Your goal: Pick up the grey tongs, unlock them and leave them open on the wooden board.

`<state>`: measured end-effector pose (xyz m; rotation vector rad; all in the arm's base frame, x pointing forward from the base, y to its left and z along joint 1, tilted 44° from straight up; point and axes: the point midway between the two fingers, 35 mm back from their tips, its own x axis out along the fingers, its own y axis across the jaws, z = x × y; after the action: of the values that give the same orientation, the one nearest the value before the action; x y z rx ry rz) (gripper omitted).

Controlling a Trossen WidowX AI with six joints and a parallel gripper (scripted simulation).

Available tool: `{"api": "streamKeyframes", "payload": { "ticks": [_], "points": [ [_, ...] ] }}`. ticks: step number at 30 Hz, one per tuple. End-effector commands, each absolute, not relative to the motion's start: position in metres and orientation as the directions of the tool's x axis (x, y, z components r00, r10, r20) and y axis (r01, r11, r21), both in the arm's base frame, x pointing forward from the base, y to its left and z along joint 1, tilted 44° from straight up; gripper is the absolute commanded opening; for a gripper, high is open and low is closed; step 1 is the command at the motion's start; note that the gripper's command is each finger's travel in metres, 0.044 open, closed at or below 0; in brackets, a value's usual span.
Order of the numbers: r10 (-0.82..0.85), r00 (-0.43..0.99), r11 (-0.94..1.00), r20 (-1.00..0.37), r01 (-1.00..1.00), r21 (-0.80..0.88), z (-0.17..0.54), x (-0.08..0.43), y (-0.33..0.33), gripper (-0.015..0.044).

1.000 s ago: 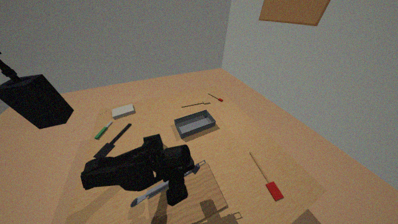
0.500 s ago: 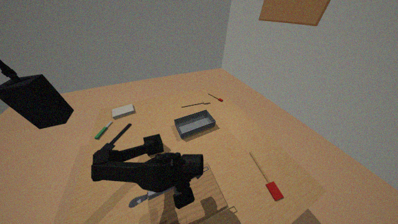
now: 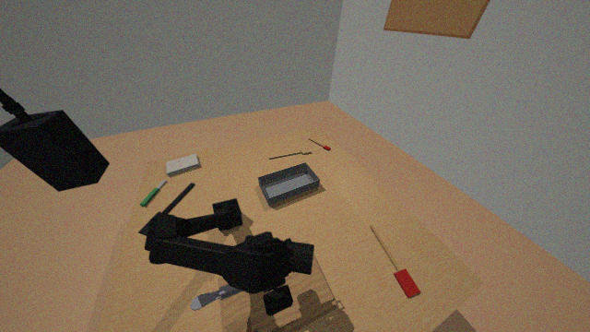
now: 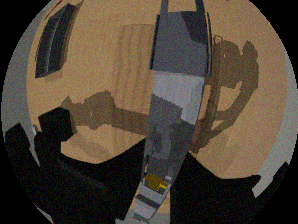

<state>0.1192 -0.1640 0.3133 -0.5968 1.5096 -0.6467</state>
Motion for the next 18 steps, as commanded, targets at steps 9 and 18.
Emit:
{"api": "streamKeyframes", "payload": {
  "ticks": [9,18],
  "points": [
    [-0.700,-0.034,0.714,-0.714,0.008,-0.700,0.313,0.121,-0.167,-0.0150],
    [-0.696,-0.035,0.718,-0.718,0.010,-0.696,0.303,0.124,-0.176,-0.0150]
  ]
}}
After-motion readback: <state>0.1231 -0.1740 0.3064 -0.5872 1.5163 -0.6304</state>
